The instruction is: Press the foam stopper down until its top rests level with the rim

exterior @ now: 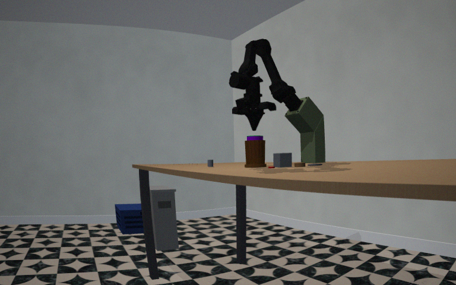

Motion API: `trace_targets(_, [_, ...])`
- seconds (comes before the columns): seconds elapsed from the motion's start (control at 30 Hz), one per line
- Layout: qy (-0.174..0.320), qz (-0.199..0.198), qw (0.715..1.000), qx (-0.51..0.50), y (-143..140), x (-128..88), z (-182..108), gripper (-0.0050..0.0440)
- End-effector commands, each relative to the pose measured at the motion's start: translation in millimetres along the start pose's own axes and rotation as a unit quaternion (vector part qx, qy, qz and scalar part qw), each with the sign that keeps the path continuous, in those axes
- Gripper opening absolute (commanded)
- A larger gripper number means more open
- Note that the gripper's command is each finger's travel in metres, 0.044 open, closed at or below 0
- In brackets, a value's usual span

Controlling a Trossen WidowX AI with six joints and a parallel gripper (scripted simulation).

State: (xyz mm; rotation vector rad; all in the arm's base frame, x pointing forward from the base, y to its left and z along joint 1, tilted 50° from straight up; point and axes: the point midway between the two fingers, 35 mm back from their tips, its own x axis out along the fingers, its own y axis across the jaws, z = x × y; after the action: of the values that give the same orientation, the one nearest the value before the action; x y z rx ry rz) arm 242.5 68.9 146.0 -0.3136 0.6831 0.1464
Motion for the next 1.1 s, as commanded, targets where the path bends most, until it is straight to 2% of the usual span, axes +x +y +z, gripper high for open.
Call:
trace_targets(0.0, [-0.004, 0.001, 1.000, 0.000, 0.0, 2.3, 2.1, 0.0000])
trace_targets(0.4, [-0.003, 0.002, 1.000, 0.000, 1.6, 16.9, 3.6, 0.0000])
trace_targets(1.07, [-0.003, 0.001, 1.000, 0.000, 1.7, 17.7, 2.6, 0.0000])
